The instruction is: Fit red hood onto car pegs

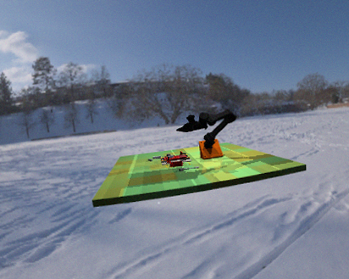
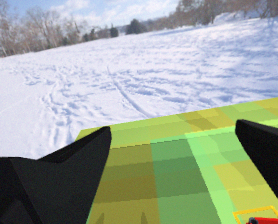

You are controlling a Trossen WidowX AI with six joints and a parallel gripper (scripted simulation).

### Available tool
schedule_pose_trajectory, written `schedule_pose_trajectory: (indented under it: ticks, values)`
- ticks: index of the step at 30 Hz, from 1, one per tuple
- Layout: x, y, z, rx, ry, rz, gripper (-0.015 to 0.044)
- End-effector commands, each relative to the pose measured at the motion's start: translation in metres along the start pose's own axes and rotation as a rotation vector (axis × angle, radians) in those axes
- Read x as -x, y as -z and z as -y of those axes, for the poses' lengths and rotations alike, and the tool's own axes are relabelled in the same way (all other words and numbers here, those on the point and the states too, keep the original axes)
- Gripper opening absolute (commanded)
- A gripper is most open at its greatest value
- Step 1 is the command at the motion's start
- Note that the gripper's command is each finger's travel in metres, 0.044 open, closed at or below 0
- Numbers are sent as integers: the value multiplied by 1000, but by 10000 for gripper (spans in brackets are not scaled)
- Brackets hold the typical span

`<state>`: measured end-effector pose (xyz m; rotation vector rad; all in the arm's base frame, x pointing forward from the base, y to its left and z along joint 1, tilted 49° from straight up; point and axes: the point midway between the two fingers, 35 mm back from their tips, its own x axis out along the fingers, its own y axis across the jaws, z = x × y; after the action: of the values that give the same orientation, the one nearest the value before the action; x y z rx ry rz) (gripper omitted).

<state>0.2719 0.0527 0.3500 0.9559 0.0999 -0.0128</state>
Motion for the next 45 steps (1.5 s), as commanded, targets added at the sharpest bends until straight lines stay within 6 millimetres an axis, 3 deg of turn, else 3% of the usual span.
schedule_pose_trajectory:
  ticks: [1,7,13,45]
  values:
    - [-24,43,36,19,50,-104,440]
    - [-43,111,104,37,132,-275,440]
    - [-35,165,168,36,210,-425,440]
    - [-43,189,171,35,210,-428,440]
